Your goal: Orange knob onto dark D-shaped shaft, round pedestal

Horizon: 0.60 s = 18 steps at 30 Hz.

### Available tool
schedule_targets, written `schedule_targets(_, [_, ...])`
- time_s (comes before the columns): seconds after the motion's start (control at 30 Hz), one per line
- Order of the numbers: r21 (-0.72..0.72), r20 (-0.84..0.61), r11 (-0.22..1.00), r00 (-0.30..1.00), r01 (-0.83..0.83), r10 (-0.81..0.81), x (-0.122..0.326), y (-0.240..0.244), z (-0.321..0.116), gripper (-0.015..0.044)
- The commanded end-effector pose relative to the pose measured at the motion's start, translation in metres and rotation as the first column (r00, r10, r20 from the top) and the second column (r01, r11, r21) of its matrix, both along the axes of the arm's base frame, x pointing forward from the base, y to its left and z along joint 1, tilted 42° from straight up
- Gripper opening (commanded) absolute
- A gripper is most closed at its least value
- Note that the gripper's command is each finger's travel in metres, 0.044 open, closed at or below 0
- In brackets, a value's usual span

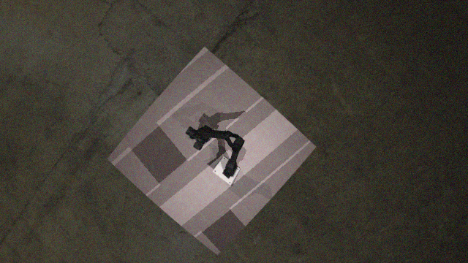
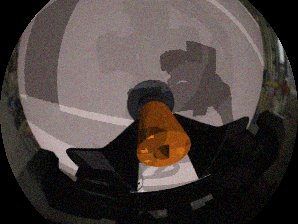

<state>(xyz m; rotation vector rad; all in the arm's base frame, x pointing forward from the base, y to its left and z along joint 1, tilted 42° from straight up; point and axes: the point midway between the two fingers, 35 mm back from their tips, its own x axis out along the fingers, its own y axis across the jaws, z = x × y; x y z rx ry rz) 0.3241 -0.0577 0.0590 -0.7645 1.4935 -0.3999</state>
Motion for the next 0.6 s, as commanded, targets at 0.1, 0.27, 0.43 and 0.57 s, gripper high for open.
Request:
schedule_targets(0.1, [0.003, 0.001, 1.0, 1.0, -0.004, 0.004, 0.0006, 0.0009, -0.0007, 0.0])
schedule_targets(0.27, [0.003, 0.001, 1.0, 1.0, -0.004, 0.004, 0.0006, 0.0009, -0.0007, 0.0])
schedule_targets(0.43, [0.003, 0.001, 1.0, 1.0, -0.004, 0.004, 0.0001, 0.0034, 0.0005, 0.0])
schedule_targets(0.57, [0.003, 0.0, 1.0, 1.0, -0.004, 0.004, -0.0005, 0.0068, 0.0014, 0.0])
